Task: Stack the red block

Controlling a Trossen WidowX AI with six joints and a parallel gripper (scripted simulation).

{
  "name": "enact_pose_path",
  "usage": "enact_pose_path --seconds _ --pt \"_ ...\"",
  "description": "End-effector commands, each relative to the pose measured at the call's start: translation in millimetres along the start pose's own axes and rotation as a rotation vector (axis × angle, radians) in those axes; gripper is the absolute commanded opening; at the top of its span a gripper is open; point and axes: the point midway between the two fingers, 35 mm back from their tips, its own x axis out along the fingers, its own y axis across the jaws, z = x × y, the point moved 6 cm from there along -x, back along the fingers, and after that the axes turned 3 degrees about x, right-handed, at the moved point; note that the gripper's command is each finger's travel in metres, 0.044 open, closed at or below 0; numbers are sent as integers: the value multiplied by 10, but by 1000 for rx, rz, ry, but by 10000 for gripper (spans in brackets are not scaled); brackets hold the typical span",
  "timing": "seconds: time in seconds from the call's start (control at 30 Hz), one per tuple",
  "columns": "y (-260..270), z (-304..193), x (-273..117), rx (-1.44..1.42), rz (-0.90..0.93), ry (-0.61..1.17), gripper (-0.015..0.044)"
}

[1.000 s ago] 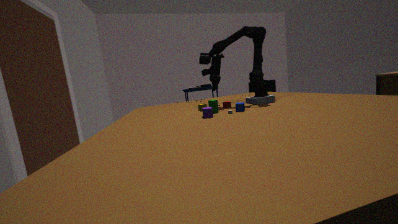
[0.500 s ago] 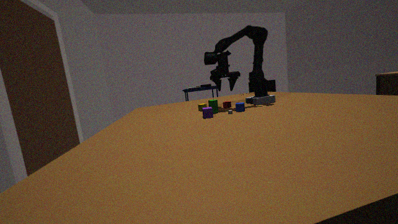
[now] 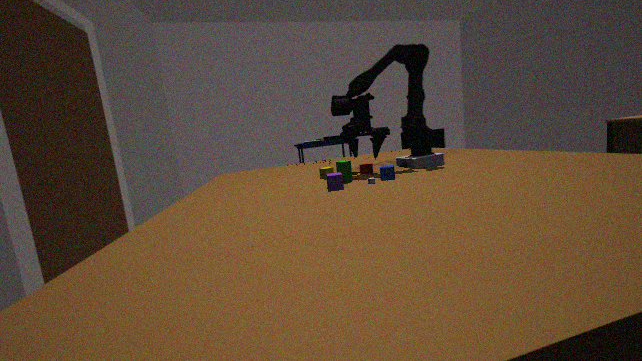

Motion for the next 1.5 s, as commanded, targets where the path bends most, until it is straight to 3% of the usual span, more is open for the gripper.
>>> enact_pose_path --seconds 0.0,0.93,1.47 --pt "0 0 88 -4 6 4 440" --pt "-1 0 478 -4 6 4 440" --pt "-1 -1 488 -4 6 4 440"
